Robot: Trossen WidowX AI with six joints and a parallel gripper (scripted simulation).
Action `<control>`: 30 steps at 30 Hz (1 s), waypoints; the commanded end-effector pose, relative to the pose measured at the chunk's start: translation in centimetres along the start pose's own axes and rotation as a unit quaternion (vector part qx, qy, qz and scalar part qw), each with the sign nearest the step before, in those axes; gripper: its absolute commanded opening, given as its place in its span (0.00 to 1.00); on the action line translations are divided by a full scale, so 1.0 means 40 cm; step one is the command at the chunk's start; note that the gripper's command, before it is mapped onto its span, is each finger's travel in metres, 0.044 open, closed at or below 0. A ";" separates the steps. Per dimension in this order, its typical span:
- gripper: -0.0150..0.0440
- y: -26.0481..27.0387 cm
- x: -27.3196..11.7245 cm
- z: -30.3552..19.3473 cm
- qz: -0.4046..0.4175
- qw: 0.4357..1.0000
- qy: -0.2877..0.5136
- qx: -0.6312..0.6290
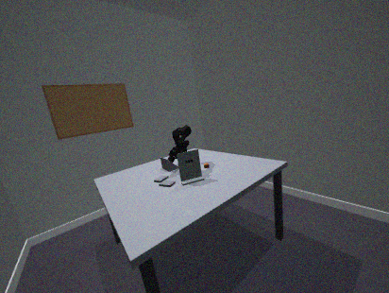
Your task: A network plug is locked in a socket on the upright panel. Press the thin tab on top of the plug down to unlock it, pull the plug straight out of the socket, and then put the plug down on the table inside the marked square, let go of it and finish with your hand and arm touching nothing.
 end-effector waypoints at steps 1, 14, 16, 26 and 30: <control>0.52 -0.015 -0.021 -0.003 0.001 1.000 -0.003 0.000; 0.52 -0.060 -0.098 0.001 -0.001 1.000 -0.005 0.000; 0.52 -0.066 -0.110 0.003 -0.001 1.000 -0.006 0.000; 0.65 -0.083 -0.145 0.007 -0.003 1.000 -0.008 0.000; 0.83 -0.083 -0.145 0.007 -0.003 1.000 -0.008 0.000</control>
Point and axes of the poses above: the point midway between the two fingers, 35 mm back from their tips, its own x axis out along the fingers, its own y axis across the jaws, z = x × y, the point moved 7 cm from there along -x, back along the fingers, and after that the axes turned 1 degree about x, right-handed, at the moved point
